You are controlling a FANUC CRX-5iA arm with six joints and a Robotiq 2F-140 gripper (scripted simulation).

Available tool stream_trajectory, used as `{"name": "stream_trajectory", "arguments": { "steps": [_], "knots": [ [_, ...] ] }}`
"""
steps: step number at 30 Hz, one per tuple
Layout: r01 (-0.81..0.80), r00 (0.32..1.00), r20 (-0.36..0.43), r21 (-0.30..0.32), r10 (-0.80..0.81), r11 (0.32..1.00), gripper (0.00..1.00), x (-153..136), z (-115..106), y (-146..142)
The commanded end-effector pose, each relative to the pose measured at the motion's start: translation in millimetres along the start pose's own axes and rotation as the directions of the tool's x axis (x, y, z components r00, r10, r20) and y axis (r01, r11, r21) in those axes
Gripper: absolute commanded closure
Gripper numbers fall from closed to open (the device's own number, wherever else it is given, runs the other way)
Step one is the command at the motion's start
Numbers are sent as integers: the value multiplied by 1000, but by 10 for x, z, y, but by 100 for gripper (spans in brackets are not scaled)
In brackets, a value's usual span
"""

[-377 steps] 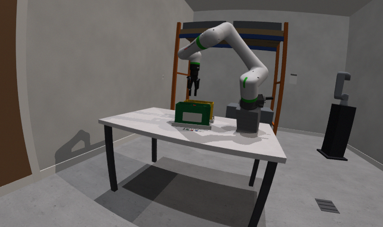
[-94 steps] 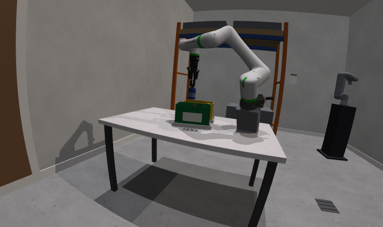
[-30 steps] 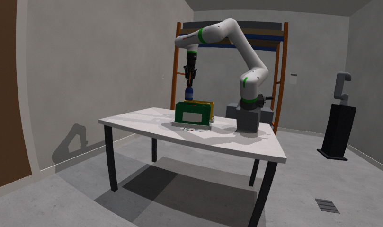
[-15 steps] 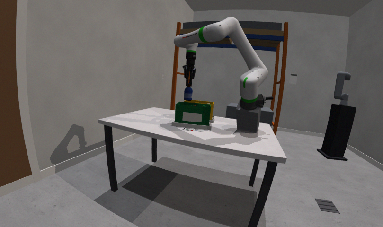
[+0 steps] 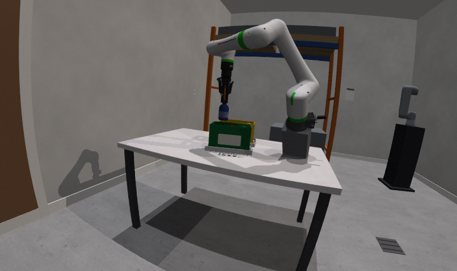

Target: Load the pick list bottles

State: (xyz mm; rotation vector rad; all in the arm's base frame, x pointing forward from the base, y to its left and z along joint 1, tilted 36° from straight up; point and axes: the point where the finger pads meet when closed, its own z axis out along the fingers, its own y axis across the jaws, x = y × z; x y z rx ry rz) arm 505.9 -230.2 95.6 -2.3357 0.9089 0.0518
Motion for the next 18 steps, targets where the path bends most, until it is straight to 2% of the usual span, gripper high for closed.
{"name": "stream_trajectory", "arguments": {
  "steps": [1, 18],
  "knots": [
    [1, 1000, -2, 0, -1, 1000, 90, -29, -11, -39],
    [1, 1000, -2, 0, -1, 1000, 90, -223, -10, -267]
  ]
}}
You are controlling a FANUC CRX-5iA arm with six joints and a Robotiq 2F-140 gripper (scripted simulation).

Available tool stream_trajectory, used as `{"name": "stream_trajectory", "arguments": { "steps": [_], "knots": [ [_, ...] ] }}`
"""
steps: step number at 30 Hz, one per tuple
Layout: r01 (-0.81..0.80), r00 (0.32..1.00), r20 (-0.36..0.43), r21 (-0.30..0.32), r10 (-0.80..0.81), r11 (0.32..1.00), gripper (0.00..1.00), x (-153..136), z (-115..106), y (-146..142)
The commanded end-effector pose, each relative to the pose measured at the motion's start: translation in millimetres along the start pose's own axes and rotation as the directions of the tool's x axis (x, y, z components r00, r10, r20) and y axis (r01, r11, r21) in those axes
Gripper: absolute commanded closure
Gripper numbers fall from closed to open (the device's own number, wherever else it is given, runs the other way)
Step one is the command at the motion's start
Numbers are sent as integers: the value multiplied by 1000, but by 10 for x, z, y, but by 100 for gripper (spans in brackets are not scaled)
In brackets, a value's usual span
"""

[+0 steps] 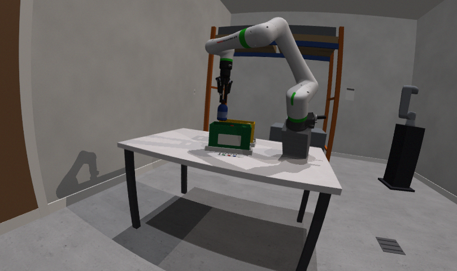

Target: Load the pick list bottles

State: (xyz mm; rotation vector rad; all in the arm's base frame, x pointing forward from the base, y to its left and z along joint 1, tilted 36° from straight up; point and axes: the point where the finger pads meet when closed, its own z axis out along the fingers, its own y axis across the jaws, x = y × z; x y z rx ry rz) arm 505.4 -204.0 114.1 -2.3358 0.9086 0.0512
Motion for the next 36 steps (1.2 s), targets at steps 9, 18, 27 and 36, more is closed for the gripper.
{"name": "stream_trajectory", "arguments": {
  "steps": [9, 18, 27, 36],
  "knots": [
    [0, 1000, -2, 0, 0, 1000, 90, -134, -9, -160],
    [0, 1000, -2, 0, 0, 1000, 90, -232, -8, -278],
    [0, 1000, -2, 0, 0, 1000, 90, -287, -8, -357],
    [0, 1000, -2, 0, 0, 1000, 90, -277, -8, -351]
  ]
}}
